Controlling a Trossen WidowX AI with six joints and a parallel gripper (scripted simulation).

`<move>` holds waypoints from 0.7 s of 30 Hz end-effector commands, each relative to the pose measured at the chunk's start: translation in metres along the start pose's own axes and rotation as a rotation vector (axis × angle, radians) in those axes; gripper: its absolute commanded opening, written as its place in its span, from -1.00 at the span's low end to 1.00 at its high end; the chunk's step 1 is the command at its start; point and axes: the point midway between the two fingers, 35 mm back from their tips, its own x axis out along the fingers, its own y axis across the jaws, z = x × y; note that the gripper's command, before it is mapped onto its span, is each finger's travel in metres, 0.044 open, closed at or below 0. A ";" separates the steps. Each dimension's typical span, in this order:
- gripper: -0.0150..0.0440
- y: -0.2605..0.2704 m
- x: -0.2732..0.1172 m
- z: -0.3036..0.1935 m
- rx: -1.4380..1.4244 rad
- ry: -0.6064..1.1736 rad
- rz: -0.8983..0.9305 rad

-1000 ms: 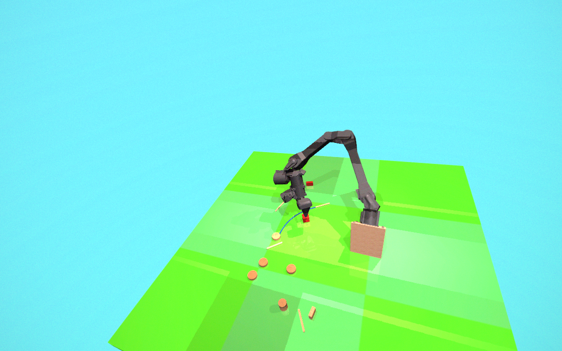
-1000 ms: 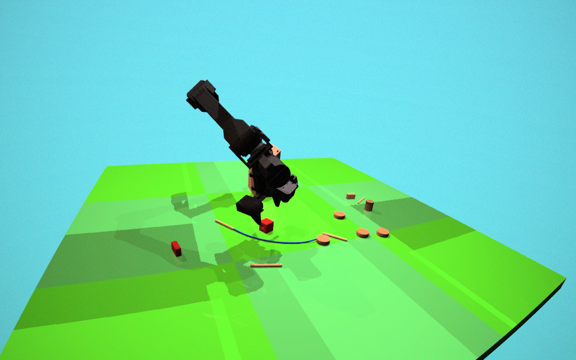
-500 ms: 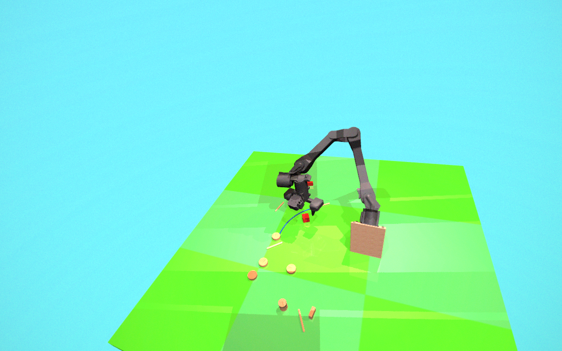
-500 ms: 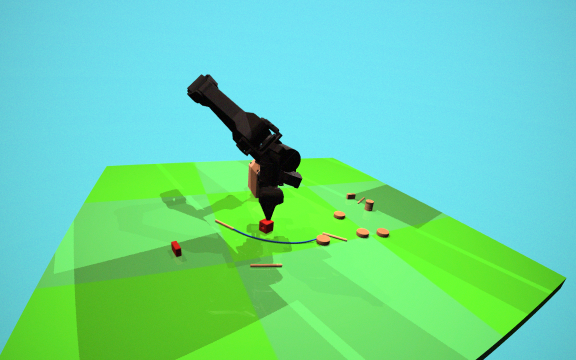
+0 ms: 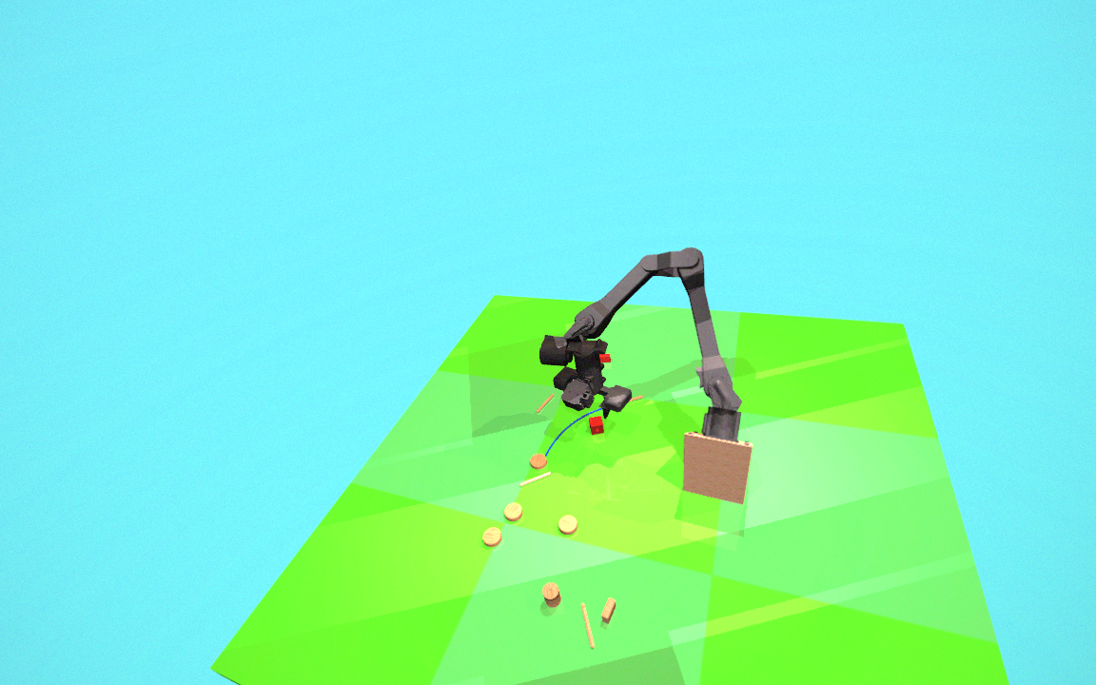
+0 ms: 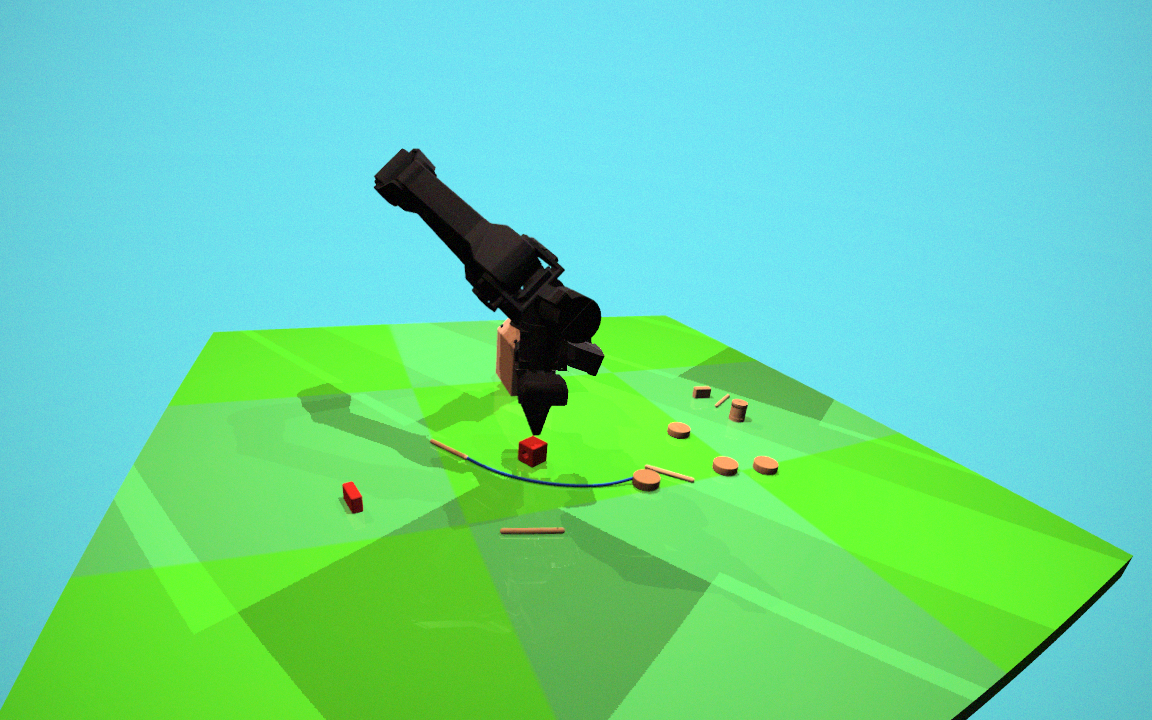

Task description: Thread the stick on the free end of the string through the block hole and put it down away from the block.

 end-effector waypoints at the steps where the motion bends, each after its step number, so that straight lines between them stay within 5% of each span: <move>1: 0.34 0.000 0.000 0.000 0.000 0.000 0.000; 8: 0.34 0.000 0.000 0.000 0.000 0.000 0.000; 17: -0.46 0.000 0.000 0.000 0.000 0.000 0.000; 21: -0.49 0.000 0.000 0.000 0.000 0.000 0.000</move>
